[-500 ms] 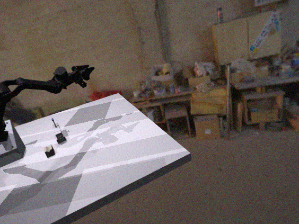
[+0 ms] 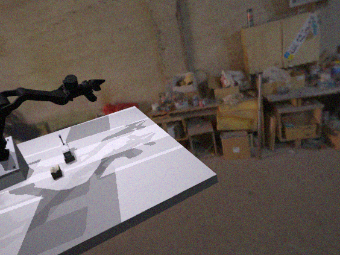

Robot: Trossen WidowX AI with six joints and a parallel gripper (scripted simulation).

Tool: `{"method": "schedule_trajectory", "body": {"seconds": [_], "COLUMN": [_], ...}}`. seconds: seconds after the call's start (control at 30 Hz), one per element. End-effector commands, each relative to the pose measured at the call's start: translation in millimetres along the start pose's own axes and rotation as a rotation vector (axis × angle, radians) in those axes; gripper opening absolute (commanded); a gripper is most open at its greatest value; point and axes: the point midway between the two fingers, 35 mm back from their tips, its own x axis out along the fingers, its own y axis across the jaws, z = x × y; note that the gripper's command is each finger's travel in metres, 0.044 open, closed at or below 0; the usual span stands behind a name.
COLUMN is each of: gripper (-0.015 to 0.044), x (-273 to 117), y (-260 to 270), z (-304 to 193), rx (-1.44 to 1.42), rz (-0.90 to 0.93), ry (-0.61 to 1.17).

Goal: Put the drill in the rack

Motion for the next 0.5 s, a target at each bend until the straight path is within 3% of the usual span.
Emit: {"method": "schedule_trajectory", "body": {"seconds": [0.0, 0.23, 0.47], "gripper": [0.0000, 0.0000, 0.0000], "x": [-15.7, -67.5, -133.0], "y": [-55.3, -114.0, -144.1], "z": [45.2, 99.8, 135.7], "rx": [-0.293, -0.777, -1.214], "rz": [-0.194, -0.568, -0.985], "ry": [-0.224, -0.445, -0.512]}}
